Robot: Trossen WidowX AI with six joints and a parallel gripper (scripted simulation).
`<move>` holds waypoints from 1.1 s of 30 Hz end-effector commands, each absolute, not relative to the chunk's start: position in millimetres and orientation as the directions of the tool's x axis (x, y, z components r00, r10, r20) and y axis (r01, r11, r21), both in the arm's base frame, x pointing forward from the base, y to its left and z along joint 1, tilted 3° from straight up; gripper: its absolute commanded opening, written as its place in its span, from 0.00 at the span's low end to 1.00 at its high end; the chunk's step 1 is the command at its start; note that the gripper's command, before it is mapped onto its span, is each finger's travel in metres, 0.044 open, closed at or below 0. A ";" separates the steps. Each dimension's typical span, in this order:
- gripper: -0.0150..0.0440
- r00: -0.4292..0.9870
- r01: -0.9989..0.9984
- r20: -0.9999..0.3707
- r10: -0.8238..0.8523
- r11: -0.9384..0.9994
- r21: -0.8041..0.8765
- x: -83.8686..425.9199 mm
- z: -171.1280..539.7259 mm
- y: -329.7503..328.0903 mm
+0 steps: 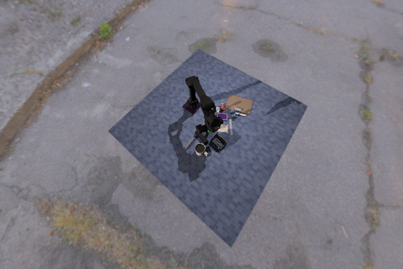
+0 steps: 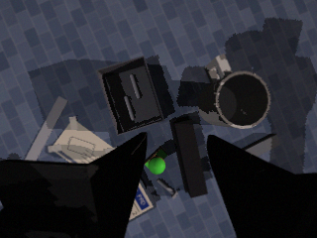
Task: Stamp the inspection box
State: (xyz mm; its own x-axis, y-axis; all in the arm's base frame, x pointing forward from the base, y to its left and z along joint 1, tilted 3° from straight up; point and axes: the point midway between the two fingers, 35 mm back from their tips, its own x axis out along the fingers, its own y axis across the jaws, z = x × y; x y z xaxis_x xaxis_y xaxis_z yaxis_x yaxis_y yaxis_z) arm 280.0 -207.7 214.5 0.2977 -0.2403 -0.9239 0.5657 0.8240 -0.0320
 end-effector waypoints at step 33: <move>0.62 0.043 0.145 -0.999 0.028 0.989 0.034 251.8 95.2 -174.3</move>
State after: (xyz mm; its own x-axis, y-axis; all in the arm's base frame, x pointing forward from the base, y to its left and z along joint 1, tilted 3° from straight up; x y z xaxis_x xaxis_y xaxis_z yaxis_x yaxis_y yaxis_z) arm 252.6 -176.0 101.4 0.0465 0.0194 -0.9987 0.1477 0.9887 0.0261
